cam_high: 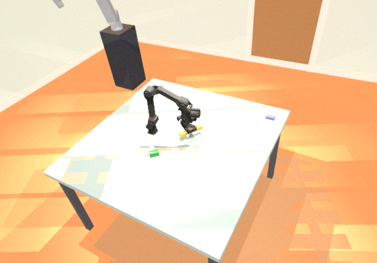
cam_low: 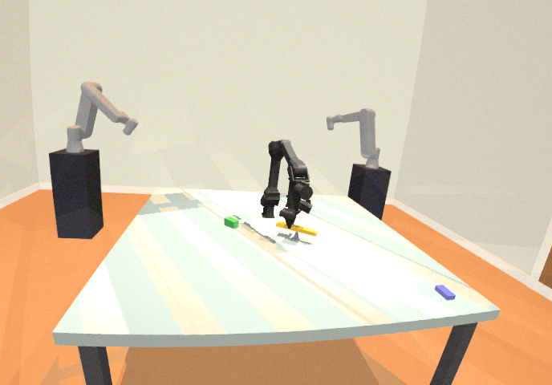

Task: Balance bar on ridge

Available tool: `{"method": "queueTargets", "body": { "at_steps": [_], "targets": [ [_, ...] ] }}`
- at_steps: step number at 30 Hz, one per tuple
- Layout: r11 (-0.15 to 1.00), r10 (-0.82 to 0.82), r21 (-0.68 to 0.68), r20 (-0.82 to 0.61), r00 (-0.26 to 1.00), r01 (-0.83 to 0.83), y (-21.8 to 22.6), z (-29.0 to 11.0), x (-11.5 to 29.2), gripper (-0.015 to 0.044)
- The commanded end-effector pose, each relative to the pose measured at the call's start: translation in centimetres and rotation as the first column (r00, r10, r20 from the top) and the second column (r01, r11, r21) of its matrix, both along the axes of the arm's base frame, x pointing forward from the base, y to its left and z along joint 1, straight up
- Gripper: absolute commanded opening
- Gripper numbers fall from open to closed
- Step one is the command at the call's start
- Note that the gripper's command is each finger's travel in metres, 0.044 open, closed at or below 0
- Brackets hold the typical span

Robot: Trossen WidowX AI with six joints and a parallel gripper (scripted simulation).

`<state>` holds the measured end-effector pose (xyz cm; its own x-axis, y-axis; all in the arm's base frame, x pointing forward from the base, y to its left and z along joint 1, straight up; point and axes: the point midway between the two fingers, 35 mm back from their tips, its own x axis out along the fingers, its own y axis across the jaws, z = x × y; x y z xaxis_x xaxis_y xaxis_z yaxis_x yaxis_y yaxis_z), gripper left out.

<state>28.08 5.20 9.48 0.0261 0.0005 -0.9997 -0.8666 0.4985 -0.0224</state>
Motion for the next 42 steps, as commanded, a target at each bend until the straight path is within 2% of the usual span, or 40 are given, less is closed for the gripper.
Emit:
{"method": "queueTargets", "body": {
  "at_steps": [1, 42],
  "targets": [
    [1.000, 0.003, 0.005, 0.002, 1.000, -0.004, 0.07, -0.05, 0.05, 0.0000],
    [1.000, 0.003, 0.005, 0.002, 1.000, -0.004, 0.08, -0.40, 0.04, 0.0000]
  ]
}}
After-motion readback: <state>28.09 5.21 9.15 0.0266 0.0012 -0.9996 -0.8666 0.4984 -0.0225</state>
